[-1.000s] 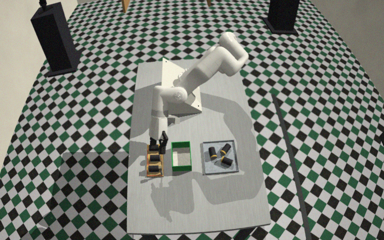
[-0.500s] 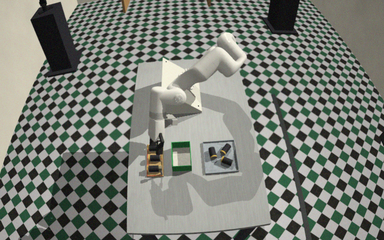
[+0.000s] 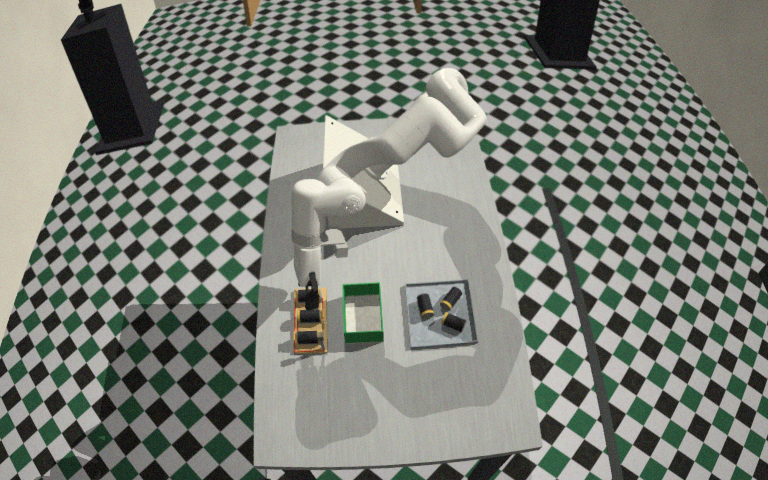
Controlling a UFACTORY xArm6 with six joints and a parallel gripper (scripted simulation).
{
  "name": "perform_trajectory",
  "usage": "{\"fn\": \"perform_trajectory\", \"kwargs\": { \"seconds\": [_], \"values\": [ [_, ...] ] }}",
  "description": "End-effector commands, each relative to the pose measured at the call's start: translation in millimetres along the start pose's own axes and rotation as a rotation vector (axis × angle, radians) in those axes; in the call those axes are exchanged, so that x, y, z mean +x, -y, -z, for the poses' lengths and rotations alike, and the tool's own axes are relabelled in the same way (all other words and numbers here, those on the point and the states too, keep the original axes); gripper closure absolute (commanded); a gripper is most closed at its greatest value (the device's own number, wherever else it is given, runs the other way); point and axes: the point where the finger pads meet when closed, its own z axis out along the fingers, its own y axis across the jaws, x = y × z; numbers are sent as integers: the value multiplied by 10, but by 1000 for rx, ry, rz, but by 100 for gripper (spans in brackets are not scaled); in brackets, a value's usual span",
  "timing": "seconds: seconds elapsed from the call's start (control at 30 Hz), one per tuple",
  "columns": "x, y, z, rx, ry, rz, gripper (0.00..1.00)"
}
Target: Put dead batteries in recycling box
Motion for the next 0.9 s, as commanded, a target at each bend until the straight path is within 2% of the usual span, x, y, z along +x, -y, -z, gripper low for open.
{"fn": "perform_trajectory", "kwargs": {
  "seconds": [0.0,0.03,0.07,0.23,0.3,0.47,0.87],
  "values": [
    [-23,117,-50,115,-56,-71,0],
    [-23,117,-50,115,-56,-71,0],
    [-27,164,-78,151,-75,-96,0],
    [-40,260,-118,216,-103,-139,0],
    [-48,331,-154,267,-127,-174,0],
    [-59,421,-191,327,-153,-215,0],
    [-62,445,-198,342,-159,-225,0]
  ]
}}
